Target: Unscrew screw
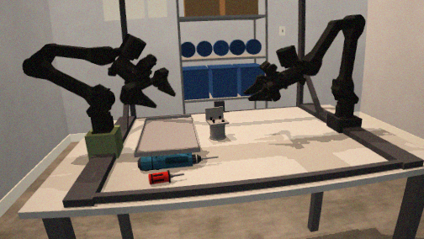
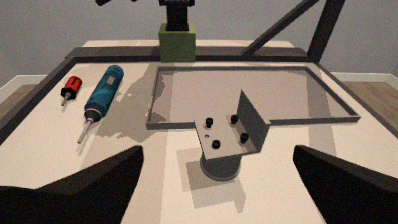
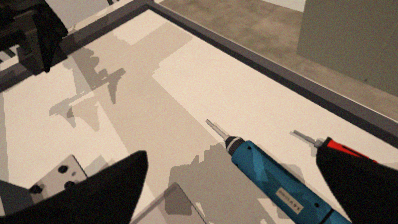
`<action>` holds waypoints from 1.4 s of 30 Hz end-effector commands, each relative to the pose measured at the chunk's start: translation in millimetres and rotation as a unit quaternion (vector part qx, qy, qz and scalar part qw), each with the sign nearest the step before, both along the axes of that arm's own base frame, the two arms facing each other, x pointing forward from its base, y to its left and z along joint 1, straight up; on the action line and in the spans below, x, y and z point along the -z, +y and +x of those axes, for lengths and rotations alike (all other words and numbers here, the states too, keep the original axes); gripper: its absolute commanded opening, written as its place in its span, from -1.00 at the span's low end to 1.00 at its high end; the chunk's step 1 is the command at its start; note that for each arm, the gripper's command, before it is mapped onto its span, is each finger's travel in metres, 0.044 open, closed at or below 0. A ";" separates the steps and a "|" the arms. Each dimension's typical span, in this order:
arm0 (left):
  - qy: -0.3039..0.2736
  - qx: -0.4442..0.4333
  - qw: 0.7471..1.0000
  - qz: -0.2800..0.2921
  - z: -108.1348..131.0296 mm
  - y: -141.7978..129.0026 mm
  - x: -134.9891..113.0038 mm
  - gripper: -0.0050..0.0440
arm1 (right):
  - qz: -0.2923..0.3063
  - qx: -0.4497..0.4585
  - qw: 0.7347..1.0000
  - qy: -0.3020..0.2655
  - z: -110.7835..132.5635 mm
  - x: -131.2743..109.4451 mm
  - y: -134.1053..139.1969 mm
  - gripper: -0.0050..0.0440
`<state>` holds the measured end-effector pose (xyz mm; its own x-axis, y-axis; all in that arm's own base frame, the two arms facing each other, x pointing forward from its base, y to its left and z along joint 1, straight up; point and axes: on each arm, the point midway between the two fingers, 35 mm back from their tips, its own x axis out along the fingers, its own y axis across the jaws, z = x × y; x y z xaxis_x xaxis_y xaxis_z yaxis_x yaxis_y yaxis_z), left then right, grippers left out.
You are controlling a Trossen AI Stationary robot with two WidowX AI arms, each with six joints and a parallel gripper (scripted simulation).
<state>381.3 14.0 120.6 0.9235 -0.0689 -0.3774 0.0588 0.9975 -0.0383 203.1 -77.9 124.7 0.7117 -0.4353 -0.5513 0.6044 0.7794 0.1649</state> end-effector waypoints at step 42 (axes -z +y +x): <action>0.013 -0.008 1.000 0.020 20.4 -37.4 4.8 1.00 | -0.056 -0.066 0.995 0.044 -81.1 16.2 -3.8 1.00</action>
